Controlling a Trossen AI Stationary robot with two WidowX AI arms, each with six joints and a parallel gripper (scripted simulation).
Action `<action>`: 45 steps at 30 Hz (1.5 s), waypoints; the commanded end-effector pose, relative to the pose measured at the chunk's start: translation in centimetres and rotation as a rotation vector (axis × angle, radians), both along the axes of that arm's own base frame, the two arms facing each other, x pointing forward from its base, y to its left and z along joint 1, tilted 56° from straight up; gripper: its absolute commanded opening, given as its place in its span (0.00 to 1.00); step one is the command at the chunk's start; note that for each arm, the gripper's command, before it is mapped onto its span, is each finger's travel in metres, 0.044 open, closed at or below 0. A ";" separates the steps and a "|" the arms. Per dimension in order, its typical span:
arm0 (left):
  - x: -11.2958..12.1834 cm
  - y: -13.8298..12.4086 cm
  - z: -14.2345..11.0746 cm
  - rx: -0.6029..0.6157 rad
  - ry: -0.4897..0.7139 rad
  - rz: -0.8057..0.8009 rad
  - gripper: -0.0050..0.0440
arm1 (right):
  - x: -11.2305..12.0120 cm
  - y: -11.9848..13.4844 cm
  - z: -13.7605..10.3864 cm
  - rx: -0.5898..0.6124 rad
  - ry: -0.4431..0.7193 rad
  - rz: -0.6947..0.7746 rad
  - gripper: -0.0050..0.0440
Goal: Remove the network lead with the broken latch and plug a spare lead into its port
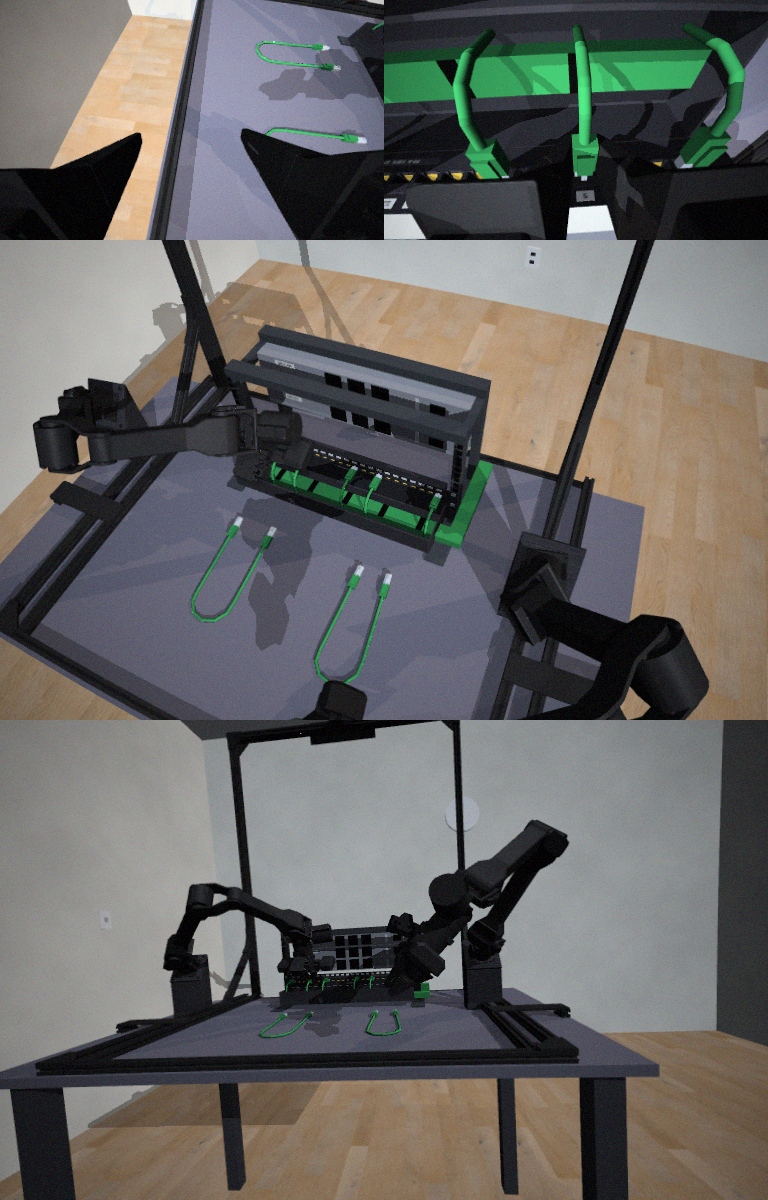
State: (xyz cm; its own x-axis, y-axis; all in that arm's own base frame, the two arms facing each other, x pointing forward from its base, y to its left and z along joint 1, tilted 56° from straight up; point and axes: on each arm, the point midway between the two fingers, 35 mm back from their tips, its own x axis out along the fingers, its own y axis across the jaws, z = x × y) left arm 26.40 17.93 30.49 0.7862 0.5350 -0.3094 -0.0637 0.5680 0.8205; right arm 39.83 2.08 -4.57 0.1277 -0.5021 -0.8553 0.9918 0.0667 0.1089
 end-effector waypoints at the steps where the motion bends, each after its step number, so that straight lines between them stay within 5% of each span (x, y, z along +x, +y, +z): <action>1: 0.0 0.0 0.0 0.000 0.000 0.000 1.00 | 0.0 0.0 0.0 0.000 0.000 0.000 0.21; 28: 0.0 0.0 0.0 0.000 0.000 0.000 1.00 | 0.0 0.0 0.0 0.000 0.000 0.000 0.21; 29: 0.0 0.0 0.0 0.000 0.000 0.000 1.00 | -0.2 -2.3 3.3 0.000 0.000 0.000 0.21; 45: 0.0 0.0 0.0 0.000 0.000 0.000 1.00 | -0.2 -2.3 3.3 0.000 0.000 0.000 0.21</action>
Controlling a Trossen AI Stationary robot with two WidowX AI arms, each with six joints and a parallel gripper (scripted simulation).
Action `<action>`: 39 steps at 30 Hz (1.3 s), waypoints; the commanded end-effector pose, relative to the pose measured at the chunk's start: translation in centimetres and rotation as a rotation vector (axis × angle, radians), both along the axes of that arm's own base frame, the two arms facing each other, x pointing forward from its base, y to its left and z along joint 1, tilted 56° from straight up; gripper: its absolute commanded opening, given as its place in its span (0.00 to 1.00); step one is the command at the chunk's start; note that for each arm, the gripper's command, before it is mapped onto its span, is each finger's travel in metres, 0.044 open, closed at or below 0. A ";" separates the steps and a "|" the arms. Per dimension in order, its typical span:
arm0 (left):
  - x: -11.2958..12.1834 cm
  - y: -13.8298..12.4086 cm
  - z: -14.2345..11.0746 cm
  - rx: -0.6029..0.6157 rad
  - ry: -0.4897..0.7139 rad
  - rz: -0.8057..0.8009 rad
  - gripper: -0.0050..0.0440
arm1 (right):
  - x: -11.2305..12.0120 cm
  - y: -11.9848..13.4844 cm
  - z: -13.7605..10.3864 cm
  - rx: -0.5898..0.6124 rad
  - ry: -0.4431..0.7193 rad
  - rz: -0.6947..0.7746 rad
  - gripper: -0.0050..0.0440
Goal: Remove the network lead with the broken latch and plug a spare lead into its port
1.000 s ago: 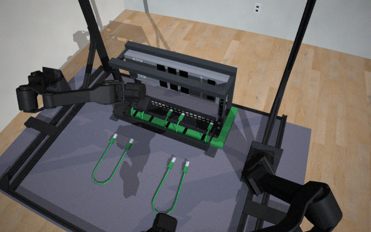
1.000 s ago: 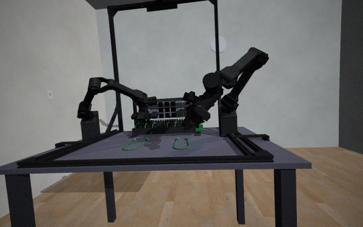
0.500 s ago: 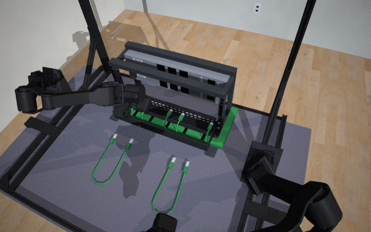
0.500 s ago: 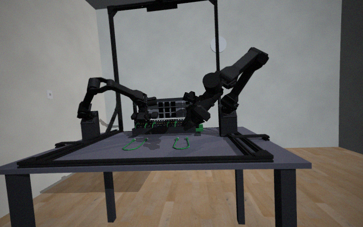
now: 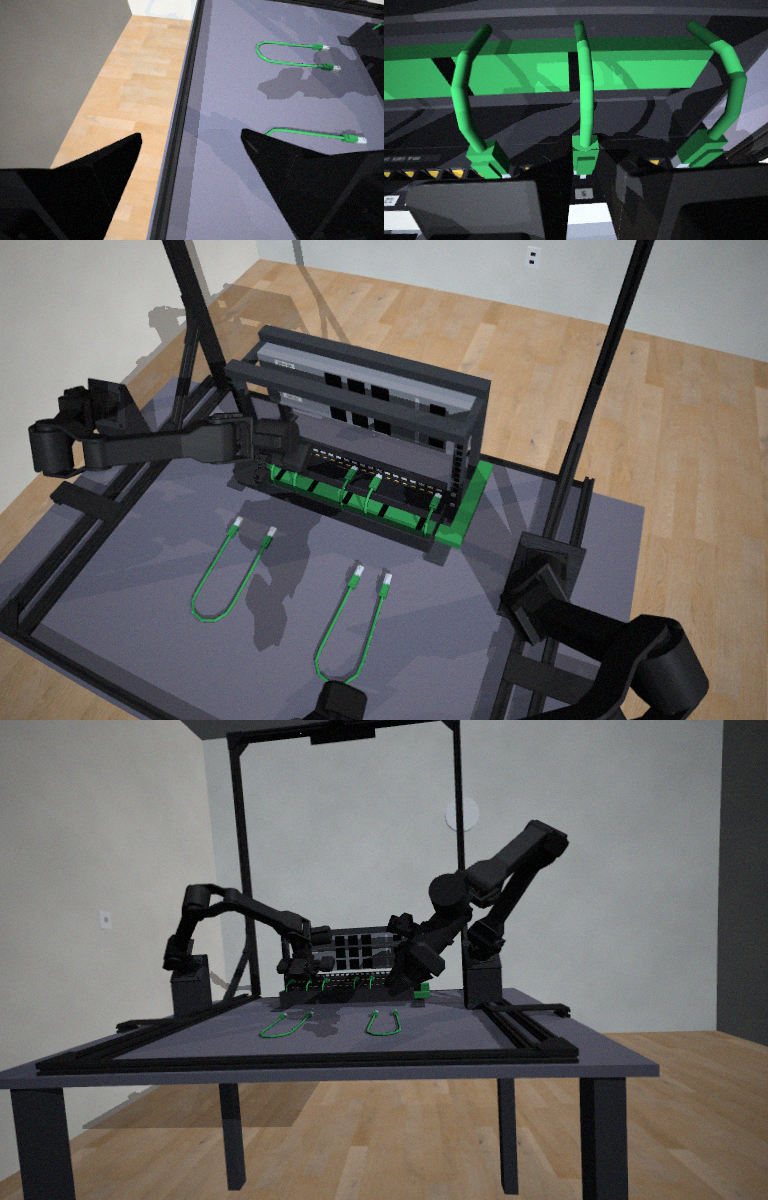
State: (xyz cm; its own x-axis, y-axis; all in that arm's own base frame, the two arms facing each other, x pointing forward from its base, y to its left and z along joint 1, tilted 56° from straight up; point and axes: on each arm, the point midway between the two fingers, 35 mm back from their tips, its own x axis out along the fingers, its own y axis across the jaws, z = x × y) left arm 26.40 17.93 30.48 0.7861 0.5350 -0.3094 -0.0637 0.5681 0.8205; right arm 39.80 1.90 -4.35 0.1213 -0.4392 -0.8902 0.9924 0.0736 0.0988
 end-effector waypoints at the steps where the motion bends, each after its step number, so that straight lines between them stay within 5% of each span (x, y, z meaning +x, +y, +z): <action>1: 0.0 0.0 0.0 0.000 0.000 0.000 1.00 | -0.2 -2.3 3.3 0.000 0.000 0.000 0.21; 17: 0.0 0.0 0.0 0.000 0.000 0.000 1.00 | -0.2 -2.3 3.3 0.000 0.000 0.000 0.21; 18: 0.0 0.0 0.0 0.000 0.000 0.000 1.00 | 0.0 0.2 -0.2 0.067 0.015 0.014 0.21; 34: 0.0 0.0 0.0 0.000 0.000 0.000 1.00 | 0.0 0.2 -0.2 0.067 0.015 0.014 0.21; 35: 0.0 0.0 0.0 0.000 0.000 0.000 1.00 | 0.1 -0.1 0.1 0.064 0.011 0.011 0.46; 39: 0.0 0.0 0.0 0.000 0.000 0.000 1.00 | 0.1 -0.1 0.1 0.064 0.011 0.011 0.46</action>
